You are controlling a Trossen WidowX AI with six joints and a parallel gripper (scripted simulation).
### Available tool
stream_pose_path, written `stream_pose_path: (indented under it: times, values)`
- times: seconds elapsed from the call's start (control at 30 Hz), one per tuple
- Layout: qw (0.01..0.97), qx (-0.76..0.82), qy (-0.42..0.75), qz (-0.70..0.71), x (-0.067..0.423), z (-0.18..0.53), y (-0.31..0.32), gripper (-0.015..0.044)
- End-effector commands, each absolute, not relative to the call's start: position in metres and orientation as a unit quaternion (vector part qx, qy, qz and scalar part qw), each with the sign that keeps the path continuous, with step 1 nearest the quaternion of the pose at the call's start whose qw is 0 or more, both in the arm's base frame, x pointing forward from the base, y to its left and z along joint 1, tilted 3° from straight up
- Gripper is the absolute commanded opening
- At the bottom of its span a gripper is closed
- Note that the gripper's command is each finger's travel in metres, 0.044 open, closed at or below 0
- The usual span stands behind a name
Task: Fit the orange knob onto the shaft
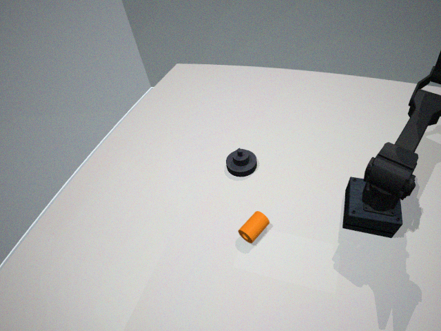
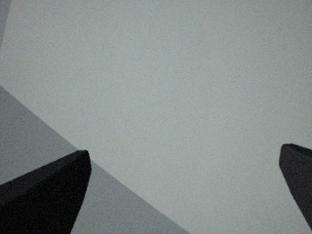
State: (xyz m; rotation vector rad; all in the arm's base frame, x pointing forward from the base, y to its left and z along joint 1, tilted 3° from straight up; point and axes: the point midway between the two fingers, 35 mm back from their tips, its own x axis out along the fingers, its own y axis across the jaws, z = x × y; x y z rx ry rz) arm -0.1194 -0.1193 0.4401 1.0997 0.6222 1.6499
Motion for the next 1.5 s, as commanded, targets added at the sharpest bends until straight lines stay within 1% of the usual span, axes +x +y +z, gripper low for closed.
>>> stream_pose_path:
  times: [0.0,0.03,0.13,0.27,0.4,0.6,0.8,0.97,1.1,1.33,1.47]
  values:
    - [0.513,0.454,0.257,0.682,-0.118,0.441,-0.116,0.0426]
    - [0.529,0.446,0.256,0.675,-0.114,0.445,-0.104,0.044]
    - [0.608,0.402,0.25,0.637,-0.088,0.459,-0.048,0.044]
    - [0.664,0.359,0.25,0.606,-0.064,0.463,-0.005,0.044]
    - [0.734,0.288,0.254,0.56,-0.024,0.458,0.05,0.044]
    - [0.812,0.161,0.274,0.49,0.044,0.428,0.119,0.044]
    - [0.846,0.021,0.315,0.43,0.114,0.375,0.165,0.044]
    - [0.84,-0.101,0.363,0.39,0.168,0.314,0.185,0.044]
    - [0.807,-0.195,0.414,0.373,0.202,0.256,0.188,0.044]
    - [0.704,-0.343,0.504,0.365,0.242,0.147,0.164,0.044]
    - [0.621,-0.41,0.552,0.376,0.251,0.087,0.137,0.044]
